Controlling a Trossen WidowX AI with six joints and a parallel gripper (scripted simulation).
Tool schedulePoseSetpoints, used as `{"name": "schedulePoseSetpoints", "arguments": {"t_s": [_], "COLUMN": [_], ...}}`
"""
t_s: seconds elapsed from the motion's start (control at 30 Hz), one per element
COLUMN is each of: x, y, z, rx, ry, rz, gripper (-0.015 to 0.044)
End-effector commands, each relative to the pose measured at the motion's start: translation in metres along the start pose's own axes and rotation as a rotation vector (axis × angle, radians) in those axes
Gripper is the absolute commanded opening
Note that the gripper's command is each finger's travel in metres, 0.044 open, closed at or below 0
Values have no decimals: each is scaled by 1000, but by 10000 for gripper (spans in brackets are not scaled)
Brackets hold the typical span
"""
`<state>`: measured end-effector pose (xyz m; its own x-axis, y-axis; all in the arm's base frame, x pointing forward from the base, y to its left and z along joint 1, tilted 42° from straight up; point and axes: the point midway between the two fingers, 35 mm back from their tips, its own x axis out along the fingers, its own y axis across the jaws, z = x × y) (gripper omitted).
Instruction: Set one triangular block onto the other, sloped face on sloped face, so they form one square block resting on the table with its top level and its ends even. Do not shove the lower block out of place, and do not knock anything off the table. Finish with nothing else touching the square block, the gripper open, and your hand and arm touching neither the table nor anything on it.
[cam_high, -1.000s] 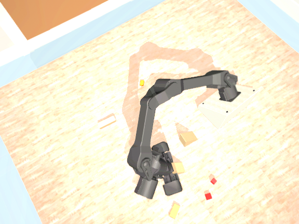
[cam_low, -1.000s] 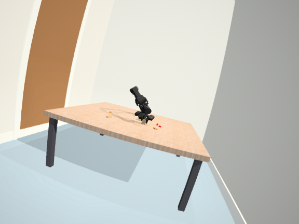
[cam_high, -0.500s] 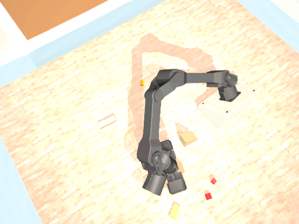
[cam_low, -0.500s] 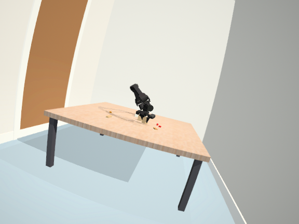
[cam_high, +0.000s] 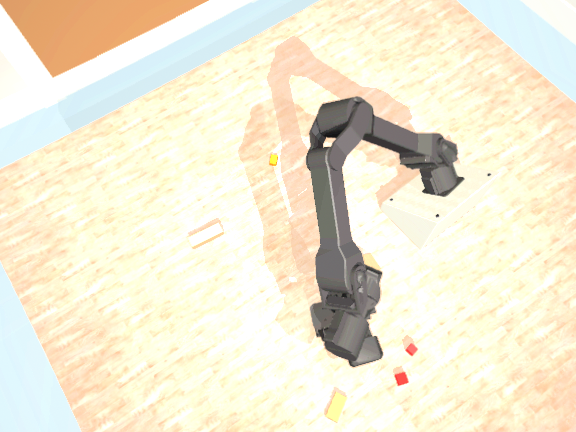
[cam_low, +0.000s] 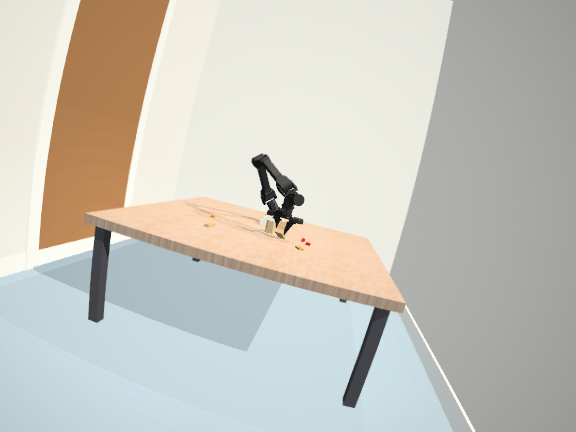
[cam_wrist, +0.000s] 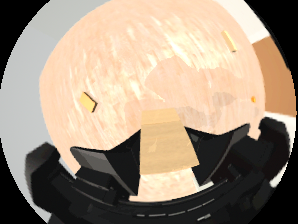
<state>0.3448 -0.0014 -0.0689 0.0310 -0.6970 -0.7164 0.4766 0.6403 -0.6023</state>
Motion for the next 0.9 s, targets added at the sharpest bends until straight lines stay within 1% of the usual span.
{"name": "schedulePoseSetpoints", "arguments": {"t_s": [0.0, 0.8, 0.83, 0.87], "x": [-3, -6, -6, -5], "y": [-1, 1, 1, 3], "z": [-5, -49, -51, -46], "rx": [-4, -10, -11, -11], "ry": [-84, -716, -737, -669], "rz": [-1, 7, 7, 15], "gripper": [0, 0, 0, 26]}}
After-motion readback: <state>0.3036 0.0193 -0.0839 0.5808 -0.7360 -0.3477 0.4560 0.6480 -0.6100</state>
